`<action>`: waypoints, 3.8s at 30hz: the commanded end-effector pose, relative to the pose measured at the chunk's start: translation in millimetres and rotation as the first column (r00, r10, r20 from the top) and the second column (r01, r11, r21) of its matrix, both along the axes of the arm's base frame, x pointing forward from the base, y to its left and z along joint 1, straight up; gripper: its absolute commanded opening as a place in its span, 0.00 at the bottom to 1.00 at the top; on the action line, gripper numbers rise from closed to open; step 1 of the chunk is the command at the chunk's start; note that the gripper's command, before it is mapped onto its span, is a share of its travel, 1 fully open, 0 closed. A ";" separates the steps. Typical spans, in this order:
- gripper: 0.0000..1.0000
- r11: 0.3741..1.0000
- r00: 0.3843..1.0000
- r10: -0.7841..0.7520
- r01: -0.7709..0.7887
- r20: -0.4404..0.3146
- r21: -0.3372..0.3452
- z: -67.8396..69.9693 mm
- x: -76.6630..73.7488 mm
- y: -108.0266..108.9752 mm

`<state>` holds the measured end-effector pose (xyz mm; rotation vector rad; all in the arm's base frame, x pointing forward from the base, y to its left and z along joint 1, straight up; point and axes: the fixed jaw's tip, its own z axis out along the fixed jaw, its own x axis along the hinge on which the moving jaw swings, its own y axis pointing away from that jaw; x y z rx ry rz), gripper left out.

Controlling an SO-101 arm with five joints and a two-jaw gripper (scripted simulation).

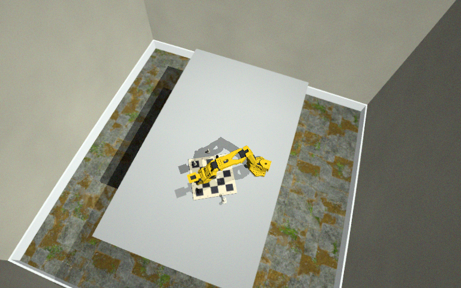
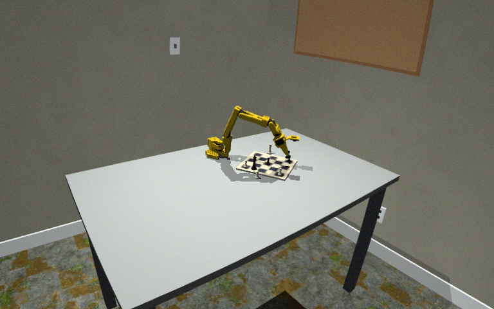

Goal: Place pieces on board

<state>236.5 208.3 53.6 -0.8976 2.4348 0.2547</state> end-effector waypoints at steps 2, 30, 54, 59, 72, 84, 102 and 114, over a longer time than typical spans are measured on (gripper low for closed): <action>0.00 1.000 1.000 0.003 -0.003 -0.010 -0.005 -13.9 -1.0 1.1; 0.00 1.000 1.000 0.002 -0.002 -0.010 -0.006 -29.4 -2.8 -1.0; 0.00 1.000 1.000 0.000 0.000 -0.010 -0.006 -26.0 -2.2 -1.3; 0.00 1.000 1.000 -0.001 0.001 -0.010 -0.006 -24.3 -1.8 -1.3; 0.00 1.000 1.000 -0.002 0.002 -0.010 -0.006 -22.9 -1.4 -1.2; 0.00 1.000 1.000 -0.002 0.002 -0.010 -0.006 -28.5 -1.3 -1.1; 0.00 1.000 1.000 -0.003 0.003 -0.010 -0.006 -36.1 -1.4 -1.8; 0.00 1.000 1.000 -0.004 0.004 -0.010 -0.006 -37.5 -1.6 -2.4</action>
